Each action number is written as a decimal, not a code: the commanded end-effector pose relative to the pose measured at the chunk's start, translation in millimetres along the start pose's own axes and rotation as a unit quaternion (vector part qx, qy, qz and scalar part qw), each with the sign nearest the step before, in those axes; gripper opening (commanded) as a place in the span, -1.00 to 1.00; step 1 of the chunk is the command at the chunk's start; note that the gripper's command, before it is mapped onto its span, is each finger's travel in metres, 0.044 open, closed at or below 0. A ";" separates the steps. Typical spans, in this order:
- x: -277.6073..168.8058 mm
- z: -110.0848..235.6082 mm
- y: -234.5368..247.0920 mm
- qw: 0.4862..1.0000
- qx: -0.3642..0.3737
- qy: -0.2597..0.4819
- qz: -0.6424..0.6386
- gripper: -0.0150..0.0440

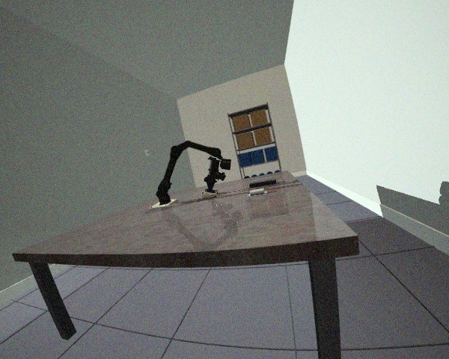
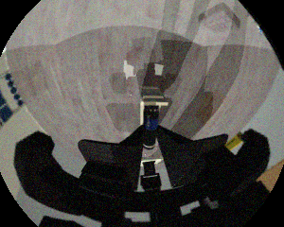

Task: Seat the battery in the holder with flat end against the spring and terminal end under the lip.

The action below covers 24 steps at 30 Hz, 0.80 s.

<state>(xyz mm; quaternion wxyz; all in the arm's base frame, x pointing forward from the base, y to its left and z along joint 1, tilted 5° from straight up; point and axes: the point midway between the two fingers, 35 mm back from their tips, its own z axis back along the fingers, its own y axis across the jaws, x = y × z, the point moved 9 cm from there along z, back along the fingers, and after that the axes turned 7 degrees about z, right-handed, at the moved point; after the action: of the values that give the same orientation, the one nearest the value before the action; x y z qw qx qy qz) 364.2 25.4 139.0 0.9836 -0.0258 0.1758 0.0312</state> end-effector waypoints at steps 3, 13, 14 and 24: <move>-2.1 -0.7 0.3 1.000 -0.003 -0.020 0.000 -0.29; -7.1 -2.8 1.0 0.999 -0.006 -0.042 0.000 -0.29; -7.6 -3.0 1.1 0.999 -0.007 -0.044 0.000 -0.29; -12.7 -5.3 1.7 0.998 -0.009 -0.066 0.000 -0.29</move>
<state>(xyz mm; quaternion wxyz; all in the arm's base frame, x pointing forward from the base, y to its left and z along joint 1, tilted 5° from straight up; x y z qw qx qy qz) 351.2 26.3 138.3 0.9913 -0.0300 0.1232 0.0349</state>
